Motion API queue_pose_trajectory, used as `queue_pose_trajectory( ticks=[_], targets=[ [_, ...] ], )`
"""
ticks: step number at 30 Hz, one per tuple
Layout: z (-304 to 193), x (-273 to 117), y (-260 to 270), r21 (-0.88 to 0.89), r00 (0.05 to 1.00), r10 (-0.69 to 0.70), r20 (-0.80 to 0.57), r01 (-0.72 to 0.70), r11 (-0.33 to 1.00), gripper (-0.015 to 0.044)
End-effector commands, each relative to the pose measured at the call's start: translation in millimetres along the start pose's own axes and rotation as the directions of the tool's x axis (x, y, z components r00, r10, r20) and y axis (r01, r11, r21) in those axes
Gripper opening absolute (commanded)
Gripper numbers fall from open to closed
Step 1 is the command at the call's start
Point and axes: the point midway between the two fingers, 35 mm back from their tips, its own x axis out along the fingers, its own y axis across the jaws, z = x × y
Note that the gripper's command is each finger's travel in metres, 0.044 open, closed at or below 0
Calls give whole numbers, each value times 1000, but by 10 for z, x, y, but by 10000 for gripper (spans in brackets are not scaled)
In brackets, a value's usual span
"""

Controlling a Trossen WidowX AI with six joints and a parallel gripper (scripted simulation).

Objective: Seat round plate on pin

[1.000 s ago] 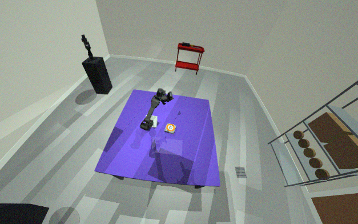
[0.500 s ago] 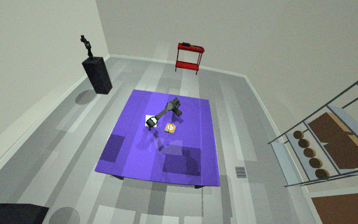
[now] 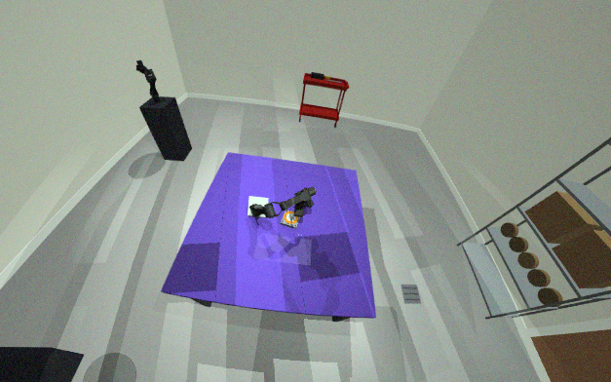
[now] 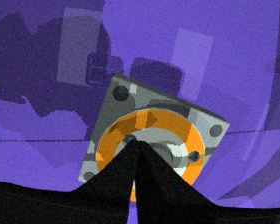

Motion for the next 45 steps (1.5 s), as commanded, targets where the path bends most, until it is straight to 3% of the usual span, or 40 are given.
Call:
queue_pose_trajectory(
  ticks=[1, 12, 45],
  targets=[
    [-17, -3, 32, 14, 1000, 1, -8, -1, 1000, 0],
    [-22, 462, 30, 15, 1000, -1, -7, 1, 1000, 0],
    [-229, 478, 233, 14, 1000, 0, -8, 0, 1000, 0]
  ],
)
